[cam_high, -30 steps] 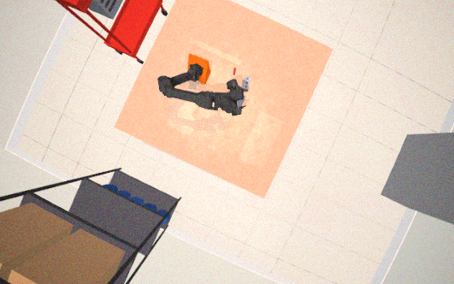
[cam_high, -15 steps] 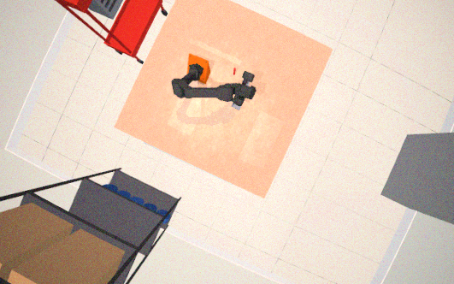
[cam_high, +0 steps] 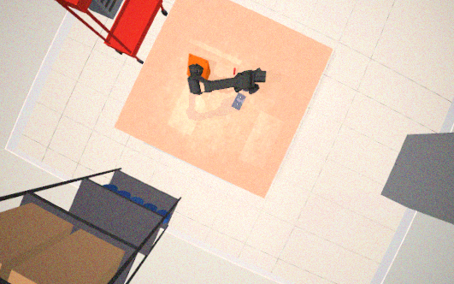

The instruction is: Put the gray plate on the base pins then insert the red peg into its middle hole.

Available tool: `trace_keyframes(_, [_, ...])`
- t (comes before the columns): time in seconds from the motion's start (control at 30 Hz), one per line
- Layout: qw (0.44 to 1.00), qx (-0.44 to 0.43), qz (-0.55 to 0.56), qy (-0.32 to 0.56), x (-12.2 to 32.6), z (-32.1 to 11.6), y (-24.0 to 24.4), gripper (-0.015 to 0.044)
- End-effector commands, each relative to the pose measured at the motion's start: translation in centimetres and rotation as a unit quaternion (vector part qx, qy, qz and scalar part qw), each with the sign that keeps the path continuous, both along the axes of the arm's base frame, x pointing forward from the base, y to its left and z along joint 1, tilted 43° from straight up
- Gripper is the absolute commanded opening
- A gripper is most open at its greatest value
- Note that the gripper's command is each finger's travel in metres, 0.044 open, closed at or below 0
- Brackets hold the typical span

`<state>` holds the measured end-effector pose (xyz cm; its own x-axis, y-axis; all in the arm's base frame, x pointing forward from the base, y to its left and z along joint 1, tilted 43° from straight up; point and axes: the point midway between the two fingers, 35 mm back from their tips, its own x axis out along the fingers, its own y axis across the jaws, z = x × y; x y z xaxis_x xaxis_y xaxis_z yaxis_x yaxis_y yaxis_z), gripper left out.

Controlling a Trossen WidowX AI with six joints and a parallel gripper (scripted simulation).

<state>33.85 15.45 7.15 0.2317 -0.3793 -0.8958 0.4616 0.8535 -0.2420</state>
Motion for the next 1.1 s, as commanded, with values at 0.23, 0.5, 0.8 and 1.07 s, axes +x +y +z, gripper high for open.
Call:
trace_keyframes(0.23, [0.944, -0.083, -0.284, -0.144, -1.2, -6.6, 1.3, 0.044])
trace_keyframes(0.5, [0.944, -0.083, -0.284, -0.144, -1.2, -6.6, 1.3, 0.044])
trace_keyframes(0.8, [0.944, -0.083, -0.284, -0.144, -0.6, -9.2, -1.0, 0.044])
trace_keyframes(1.07, [0.944, -0.084, -0.284, -0.145, -0.4, -10.4, -1.9, 0.044])
